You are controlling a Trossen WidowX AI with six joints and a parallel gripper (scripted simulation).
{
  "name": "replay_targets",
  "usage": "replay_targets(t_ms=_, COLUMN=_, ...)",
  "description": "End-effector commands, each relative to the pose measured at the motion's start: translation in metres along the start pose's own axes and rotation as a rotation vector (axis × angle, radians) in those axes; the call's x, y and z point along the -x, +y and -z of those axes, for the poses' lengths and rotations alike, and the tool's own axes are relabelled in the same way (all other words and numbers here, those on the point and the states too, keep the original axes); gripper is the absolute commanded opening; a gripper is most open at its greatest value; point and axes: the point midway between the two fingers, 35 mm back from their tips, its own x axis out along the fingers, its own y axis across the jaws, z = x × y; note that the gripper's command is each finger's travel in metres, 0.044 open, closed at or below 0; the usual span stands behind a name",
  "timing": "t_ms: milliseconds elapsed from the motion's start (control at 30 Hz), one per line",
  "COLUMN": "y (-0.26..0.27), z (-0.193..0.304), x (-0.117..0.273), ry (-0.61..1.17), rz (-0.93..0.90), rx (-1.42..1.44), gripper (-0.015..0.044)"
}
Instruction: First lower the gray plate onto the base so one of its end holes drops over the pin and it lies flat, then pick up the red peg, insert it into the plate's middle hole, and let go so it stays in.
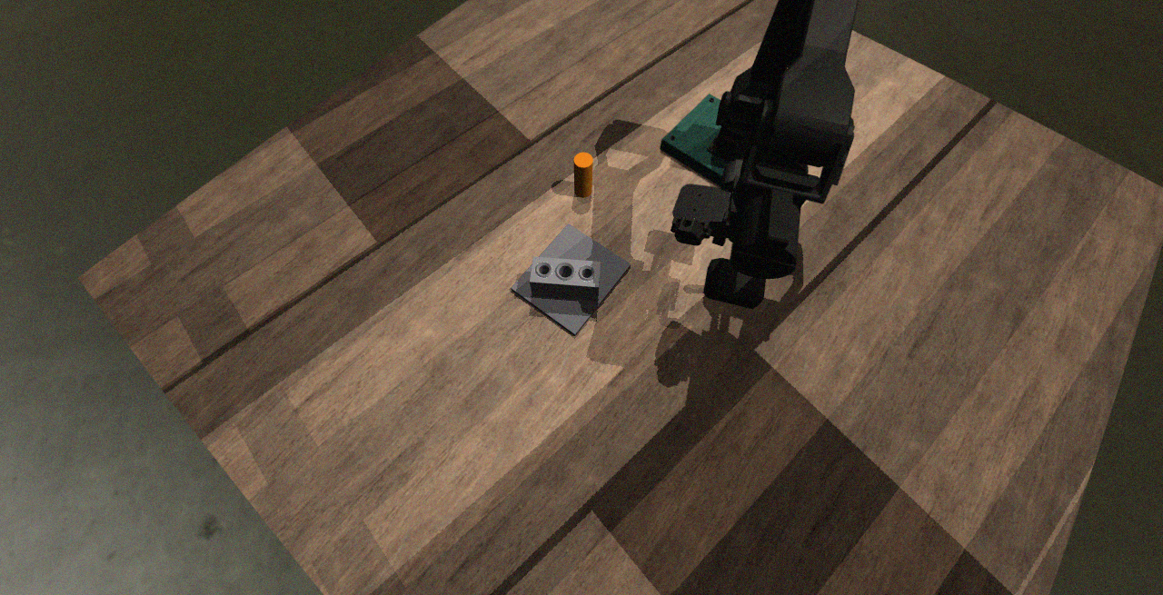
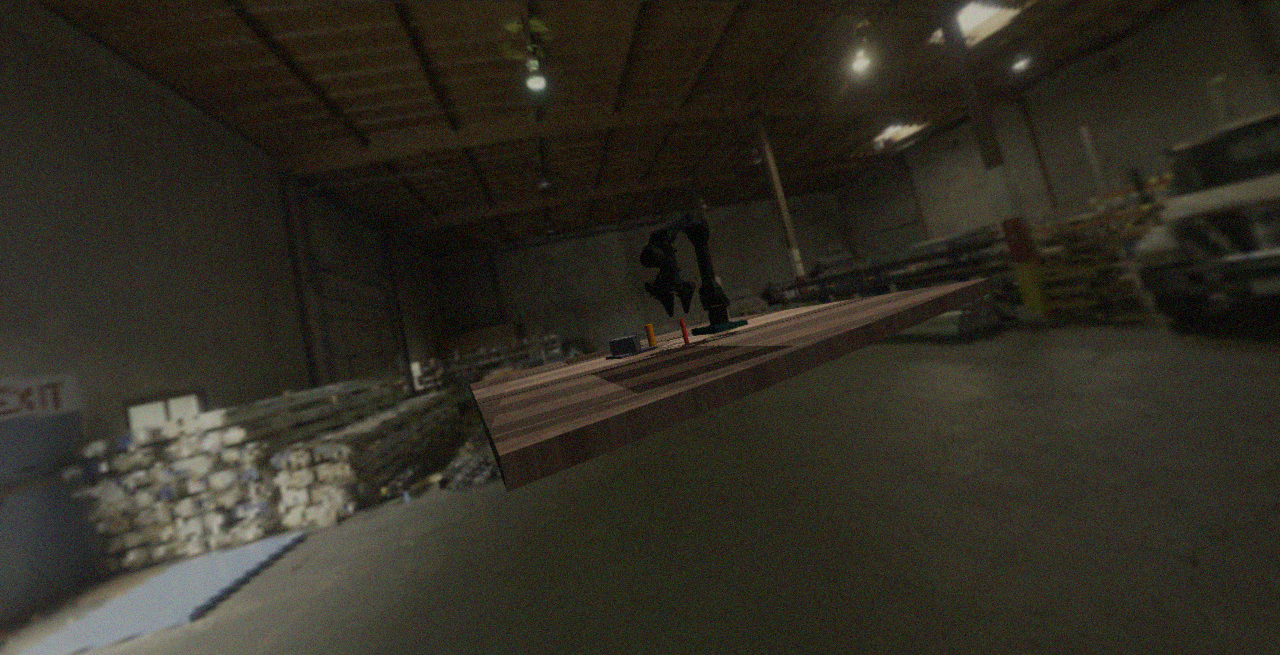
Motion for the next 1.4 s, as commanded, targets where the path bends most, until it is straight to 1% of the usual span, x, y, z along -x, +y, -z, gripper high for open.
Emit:
replay_targets(t_ms=0, y=-0.002, z=0.001, x=-0.008, ry=0.005, rz=0.012, rx=-0.004, gripper=0.0440)
replay_targets(t_ms=967, y=-0.004, z=0.001, x=-0.053, ry=0.005, rz=0.012, rx=-0.004, gripper=0.0440)
replay_targets(t_ms=1367, y=-0.004, z=0.001, x=-0.053, ry=0.005, rz=0.012, rx=-0.004, gripper=0.0125)
